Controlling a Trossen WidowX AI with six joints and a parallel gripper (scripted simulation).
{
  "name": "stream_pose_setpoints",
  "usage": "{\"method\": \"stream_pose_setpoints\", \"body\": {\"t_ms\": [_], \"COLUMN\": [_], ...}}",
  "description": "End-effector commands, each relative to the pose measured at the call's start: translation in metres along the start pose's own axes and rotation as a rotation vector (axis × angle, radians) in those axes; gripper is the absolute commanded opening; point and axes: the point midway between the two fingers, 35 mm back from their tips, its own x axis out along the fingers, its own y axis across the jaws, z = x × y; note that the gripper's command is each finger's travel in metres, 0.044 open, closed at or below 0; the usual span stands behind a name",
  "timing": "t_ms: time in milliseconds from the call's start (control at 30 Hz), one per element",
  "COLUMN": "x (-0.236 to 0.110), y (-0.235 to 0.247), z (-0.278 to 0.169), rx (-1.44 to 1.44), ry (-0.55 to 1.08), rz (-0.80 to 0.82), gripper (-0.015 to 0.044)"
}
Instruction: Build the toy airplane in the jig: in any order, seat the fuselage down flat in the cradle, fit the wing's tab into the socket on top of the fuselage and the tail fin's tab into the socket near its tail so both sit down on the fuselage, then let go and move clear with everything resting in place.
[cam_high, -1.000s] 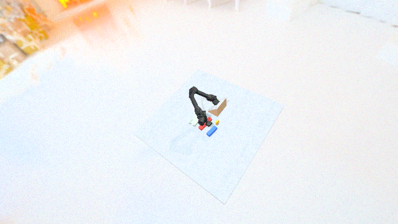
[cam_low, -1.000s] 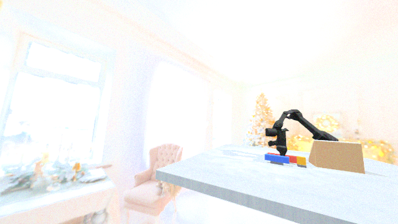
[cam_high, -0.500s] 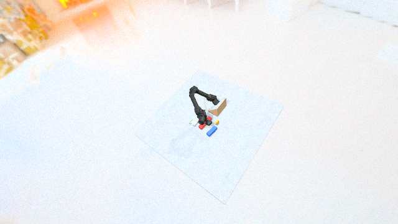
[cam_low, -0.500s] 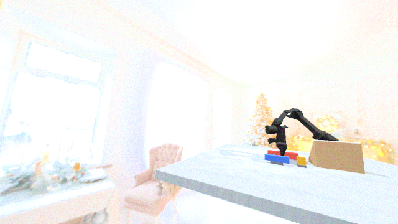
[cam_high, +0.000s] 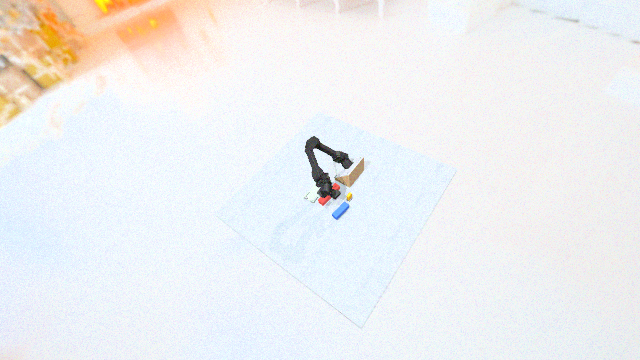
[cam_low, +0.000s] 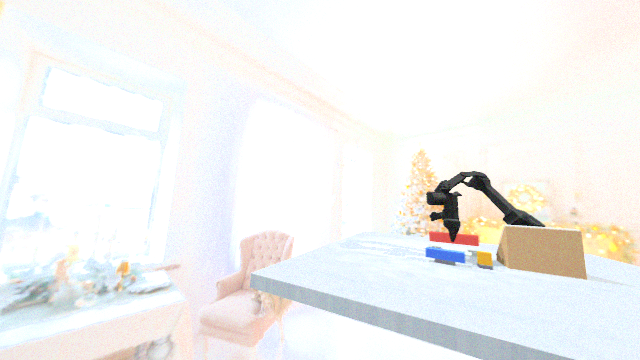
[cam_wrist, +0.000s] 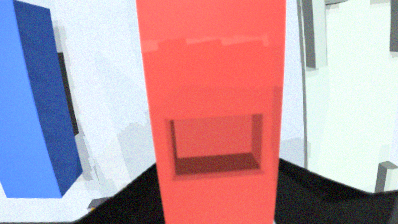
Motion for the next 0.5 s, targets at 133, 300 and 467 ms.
{"method": "stream_pose_setpoints", "body": {"t_ms": [133, 300, 467], "x": [-0.027, -0.043, -0.059], "y": [0.001, -0.001, -0.002], "z": [0.001, -0.001, -0.004], "rx": [0.008, 0.008, 0.009], "ry": [-0.008, -0.007, -0.007], "rz": [0.01, 0.008, 0.005], "gripper": [0.0, 0.0, 0.0]}}
